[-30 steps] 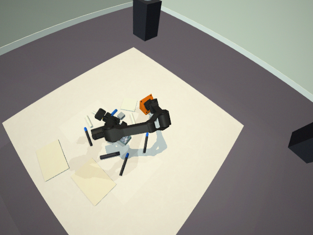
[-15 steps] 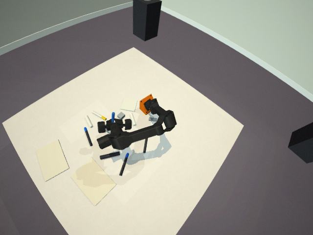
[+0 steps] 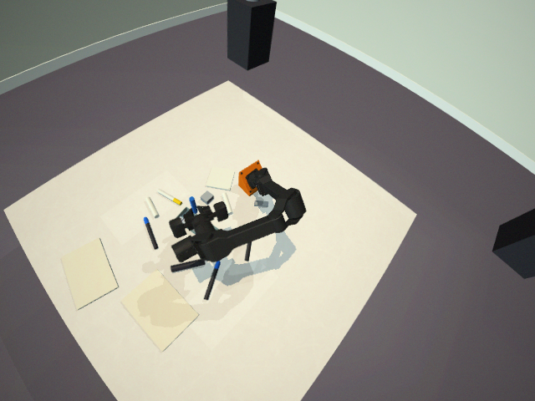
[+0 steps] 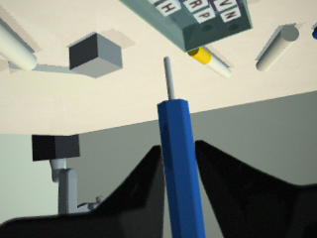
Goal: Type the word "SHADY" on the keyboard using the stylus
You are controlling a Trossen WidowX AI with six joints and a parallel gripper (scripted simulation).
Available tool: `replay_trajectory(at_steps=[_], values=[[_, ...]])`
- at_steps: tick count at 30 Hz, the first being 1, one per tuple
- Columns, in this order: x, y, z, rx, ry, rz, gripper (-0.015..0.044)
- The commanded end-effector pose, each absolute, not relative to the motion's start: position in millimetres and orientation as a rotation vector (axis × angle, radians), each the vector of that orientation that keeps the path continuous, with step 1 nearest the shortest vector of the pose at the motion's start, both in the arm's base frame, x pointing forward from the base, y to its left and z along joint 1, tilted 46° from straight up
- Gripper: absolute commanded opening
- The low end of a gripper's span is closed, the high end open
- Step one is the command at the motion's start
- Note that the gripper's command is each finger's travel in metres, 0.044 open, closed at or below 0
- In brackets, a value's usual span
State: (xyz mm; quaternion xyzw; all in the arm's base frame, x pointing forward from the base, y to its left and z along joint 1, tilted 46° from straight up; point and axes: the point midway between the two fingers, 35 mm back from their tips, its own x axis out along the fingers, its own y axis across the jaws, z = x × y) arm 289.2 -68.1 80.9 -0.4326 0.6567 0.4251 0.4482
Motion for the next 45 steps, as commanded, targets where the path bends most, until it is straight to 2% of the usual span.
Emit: replay_trajectory(at_steps=[1, 14, 17, 18, 45], values=[[290, -57, 69, -1.076, 1.628, 1.059, 0.0], [290, -47, 60, -1.076, 1.628, 1.06, 0.0], [289, -45, 58, -1.076, 1.628, 1.06, 0.0079], [289, -45, 58, -1.076, 1.628, 1.06, 0.0081], [289, -39, 52, -1.076, 1.627, 1.06, 0.0081]])
